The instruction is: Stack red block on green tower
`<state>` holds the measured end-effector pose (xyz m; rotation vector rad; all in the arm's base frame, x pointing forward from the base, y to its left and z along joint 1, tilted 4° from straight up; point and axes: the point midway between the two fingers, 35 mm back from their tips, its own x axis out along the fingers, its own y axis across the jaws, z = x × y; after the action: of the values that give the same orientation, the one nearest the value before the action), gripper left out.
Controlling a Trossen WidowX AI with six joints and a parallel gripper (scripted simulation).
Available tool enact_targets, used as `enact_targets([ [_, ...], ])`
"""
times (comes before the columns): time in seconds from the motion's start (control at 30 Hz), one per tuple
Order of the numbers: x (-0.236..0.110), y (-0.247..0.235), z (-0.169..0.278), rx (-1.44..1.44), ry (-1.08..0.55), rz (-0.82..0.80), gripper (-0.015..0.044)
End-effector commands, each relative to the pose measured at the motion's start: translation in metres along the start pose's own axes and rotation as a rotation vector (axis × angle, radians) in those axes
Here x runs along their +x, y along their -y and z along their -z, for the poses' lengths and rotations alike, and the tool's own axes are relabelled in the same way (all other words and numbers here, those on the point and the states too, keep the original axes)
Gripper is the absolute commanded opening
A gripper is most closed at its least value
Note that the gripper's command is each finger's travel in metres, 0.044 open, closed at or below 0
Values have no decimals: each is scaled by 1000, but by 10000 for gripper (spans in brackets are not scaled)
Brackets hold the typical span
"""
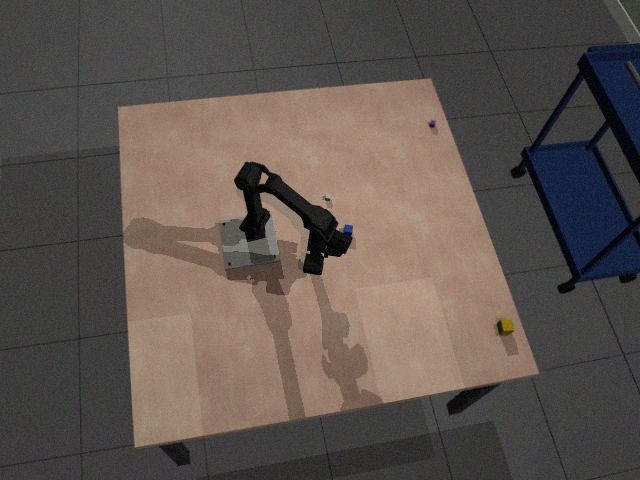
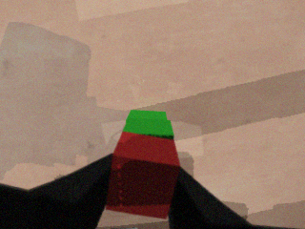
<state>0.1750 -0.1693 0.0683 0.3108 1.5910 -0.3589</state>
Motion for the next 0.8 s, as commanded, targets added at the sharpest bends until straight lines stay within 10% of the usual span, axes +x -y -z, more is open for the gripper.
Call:
enact_targets([
  [0.0, 1, 1, 0, -6, -3, 6, 0],
  [0.3, -3, 1, 0, -6, -3, 6, 0],
  [0.77, 0, 0, 0, 0, 0, 0, 368],
])
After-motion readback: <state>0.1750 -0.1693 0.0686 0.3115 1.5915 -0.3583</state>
